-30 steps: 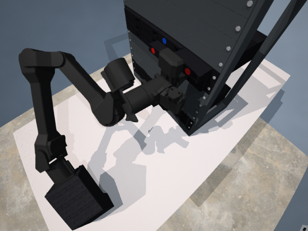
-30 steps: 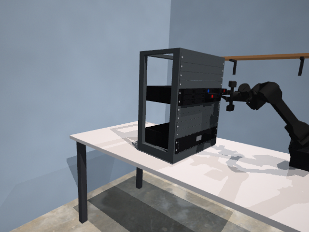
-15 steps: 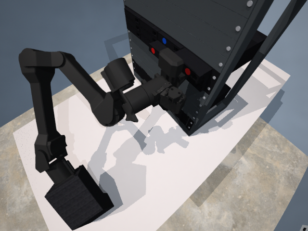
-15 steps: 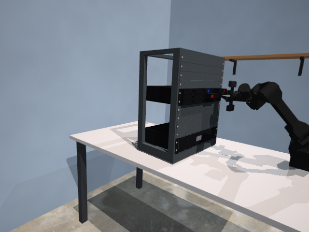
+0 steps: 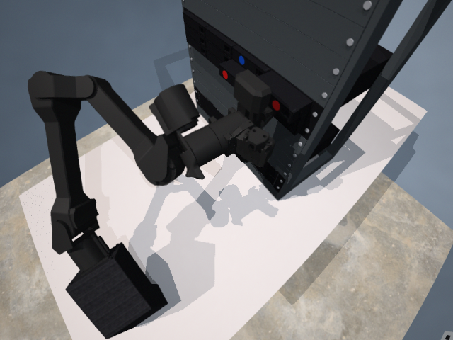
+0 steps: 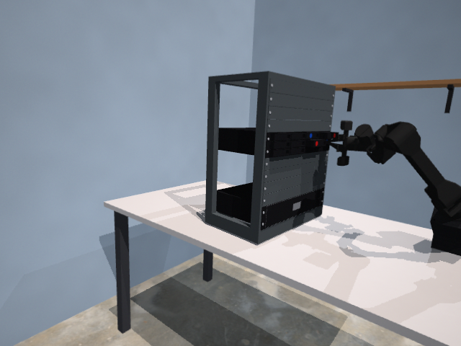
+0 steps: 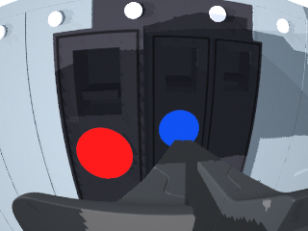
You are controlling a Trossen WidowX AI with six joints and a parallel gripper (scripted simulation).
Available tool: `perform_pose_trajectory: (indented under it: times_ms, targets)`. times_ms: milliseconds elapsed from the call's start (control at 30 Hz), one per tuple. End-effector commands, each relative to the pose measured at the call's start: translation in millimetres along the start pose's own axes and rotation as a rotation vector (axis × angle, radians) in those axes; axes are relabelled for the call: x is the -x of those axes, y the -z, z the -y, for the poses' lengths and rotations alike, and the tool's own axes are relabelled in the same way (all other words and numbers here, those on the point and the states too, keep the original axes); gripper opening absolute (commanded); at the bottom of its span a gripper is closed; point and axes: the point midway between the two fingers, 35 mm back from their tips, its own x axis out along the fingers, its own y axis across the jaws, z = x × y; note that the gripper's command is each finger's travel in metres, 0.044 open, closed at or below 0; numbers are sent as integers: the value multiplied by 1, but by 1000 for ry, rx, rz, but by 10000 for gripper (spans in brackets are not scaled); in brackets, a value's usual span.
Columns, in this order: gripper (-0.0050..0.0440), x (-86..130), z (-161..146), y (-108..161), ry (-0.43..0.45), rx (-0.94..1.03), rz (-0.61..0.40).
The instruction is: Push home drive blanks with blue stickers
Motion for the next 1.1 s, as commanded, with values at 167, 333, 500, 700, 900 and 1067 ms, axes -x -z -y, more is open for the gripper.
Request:
perform_pose_trajectory:
  times_ms: [167,333,500,700,900,1067]
  targets:
    - [0,-6,-11,5,-30,12,-11]
    - [0,-6,-11,5,-30,12,-11]
    - [0,-6,-11,5,-30,12,-11]
    - [0,-7,-12,5,-30,12,-11]
    - [0,-10,-12,6,-30,12,-11]
    - [0,-10,-12,6,-30,12,-11]
